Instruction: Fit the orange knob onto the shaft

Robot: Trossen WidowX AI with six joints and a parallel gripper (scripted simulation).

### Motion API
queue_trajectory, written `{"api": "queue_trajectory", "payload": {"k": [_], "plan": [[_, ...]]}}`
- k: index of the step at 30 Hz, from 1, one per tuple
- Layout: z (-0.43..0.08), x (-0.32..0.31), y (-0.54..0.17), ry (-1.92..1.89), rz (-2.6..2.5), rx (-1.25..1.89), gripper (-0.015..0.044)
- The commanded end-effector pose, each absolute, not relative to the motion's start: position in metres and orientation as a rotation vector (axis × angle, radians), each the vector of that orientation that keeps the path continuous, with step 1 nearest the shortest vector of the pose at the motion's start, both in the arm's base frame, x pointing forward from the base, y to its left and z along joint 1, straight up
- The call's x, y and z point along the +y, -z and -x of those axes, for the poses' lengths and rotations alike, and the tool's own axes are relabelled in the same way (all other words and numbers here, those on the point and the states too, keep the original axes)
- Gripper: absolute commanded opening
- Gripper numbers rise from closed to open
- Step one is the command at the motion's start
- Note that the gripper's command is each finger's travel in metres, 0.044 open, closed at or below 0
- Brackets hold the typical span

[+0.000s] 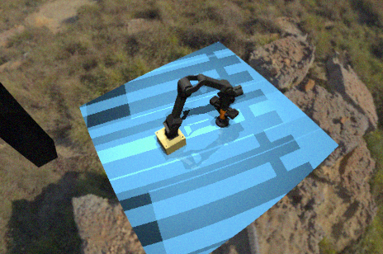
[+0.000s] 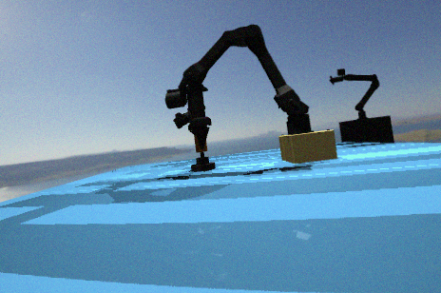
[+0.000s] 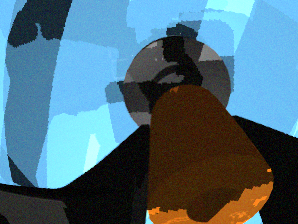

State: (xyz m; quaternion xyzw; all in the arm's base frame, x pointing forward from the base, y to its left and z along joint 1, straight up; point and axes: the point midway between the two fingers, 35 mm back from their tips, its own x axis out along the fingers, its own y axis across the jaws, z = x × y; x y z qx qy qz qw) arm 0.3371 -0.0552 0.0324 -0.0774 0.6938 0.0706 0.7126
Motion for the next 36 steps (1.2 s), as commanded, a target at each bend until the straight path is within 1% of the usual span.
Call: {"api": "queue_trajectory", "payload": {"k": [1, 36], "plan": [[-0.3394, -0.055, -0.0359, -0.243, 0.258, 1.522, 0.0], [-0.337, -0.0544, -0.0343, -0.275, 0.291, 1.519, 0.0]]}}
